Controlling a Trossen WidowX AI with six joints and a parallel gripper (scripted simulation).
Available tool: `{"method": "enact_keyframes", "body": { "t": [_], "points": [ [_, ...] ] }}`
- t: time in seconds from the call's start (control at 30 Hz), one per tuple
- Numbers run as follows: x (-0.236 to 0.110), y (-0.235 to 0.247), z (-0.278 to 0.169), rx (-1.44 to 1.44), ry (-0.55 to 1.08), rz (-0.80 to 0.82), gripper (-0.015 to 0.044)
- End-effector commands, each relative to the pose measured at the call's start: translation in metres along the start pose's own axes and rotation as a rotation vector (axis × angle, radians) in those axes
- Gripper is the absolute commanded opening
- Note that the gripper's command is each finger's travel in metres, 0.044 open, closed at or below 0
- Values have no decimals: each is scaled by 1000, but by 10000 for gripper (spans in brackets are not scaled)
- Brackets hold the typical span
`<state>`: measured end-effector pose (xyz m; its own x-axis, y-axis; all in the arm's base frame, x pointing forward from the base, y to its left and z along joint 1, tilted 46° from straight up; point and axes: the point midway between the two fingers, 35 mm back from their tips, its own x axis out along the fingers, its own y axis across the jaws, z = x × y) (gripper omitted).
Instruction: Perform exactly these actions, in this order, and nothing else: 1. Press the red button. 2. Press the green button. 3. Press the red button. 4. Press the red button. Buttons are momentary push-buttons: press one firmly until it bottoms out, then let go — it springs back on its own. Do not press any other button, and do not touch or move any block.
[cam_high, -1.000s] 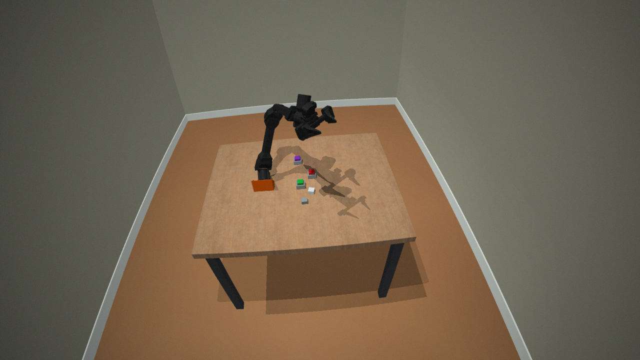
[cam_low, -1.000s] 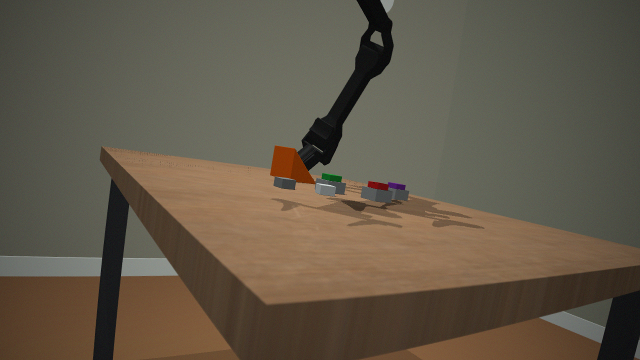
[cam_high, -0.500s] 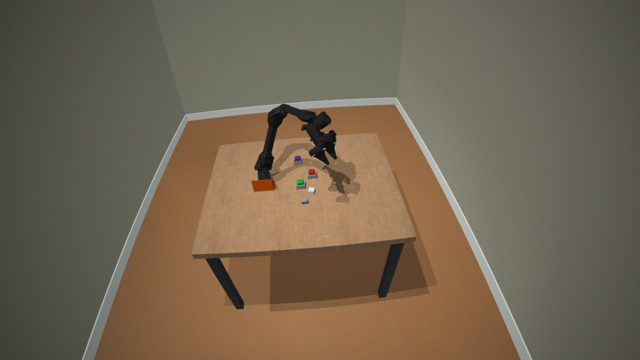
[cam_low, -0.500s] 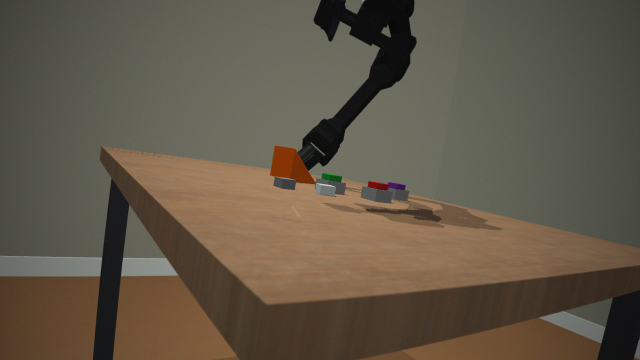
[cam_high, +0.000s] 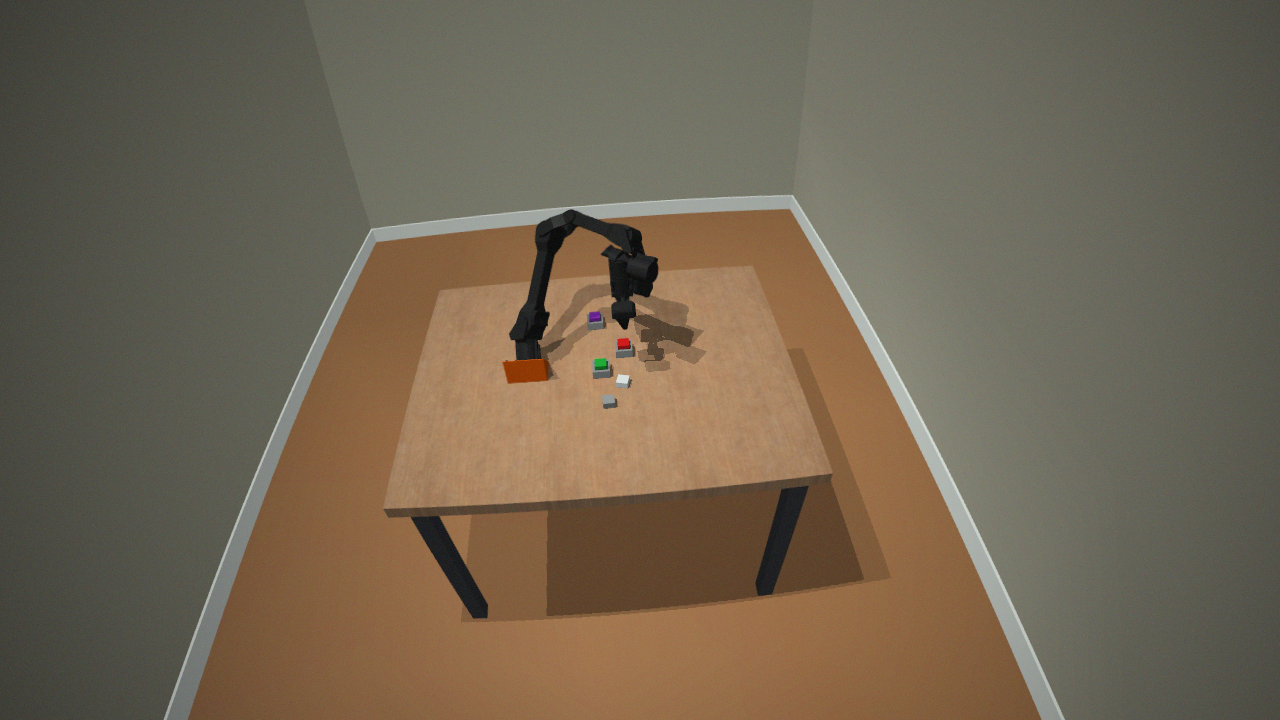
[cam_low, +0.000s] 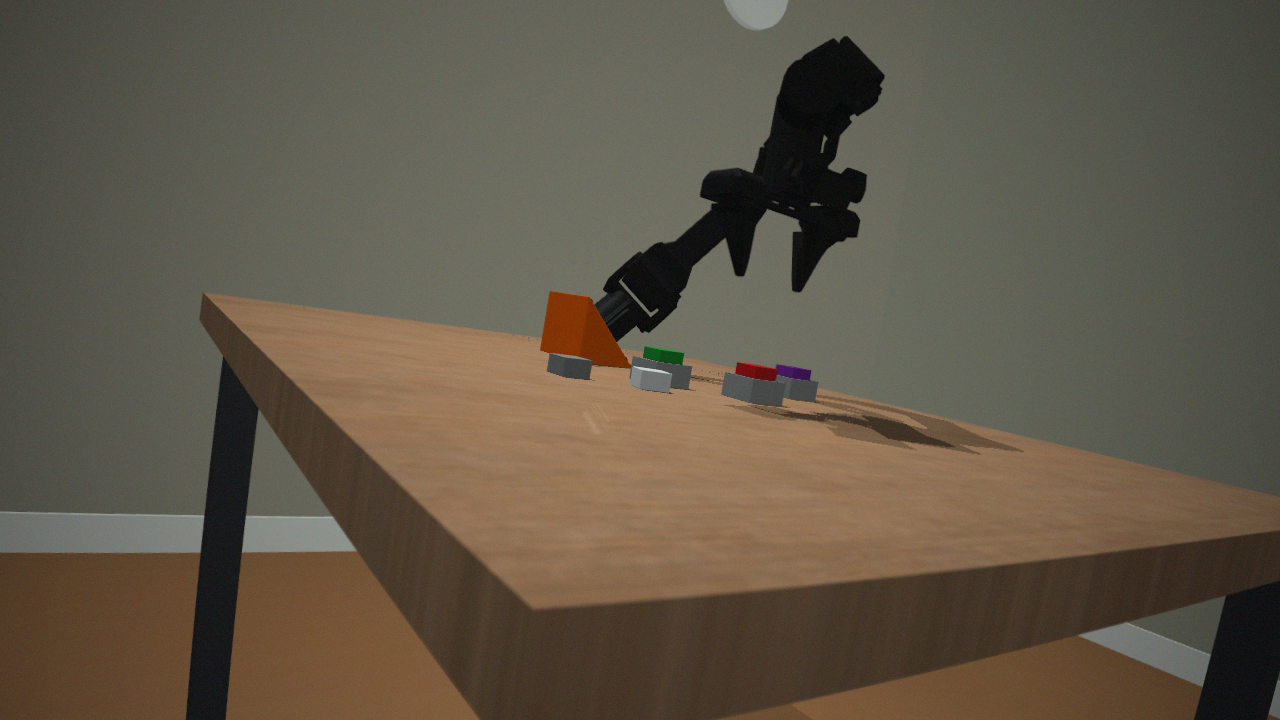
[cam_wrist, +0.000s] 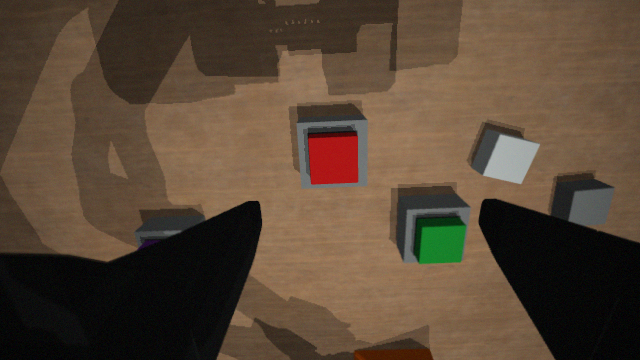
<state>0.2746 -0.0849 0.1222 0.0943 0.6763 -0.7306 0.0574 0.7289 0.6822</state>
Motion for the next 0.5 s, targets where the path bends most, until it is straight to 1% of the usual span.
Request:
{"method": "enact_keyframes", "body": {
  "t": [0.0,0.07,0.17,0.3,0.37,0.47],
  "points": [
    [1,9,-7,-17,19,38,400],
    [1,9,-7,-17,19,38,400],
    [10,9,-6,-15,18,37,321],
    [46,10,-6,-12,16,35,216],
    [58,12,-7,-14,17,38,164],
    [62,12,-8,-18,18,40,85]
  ]
}}
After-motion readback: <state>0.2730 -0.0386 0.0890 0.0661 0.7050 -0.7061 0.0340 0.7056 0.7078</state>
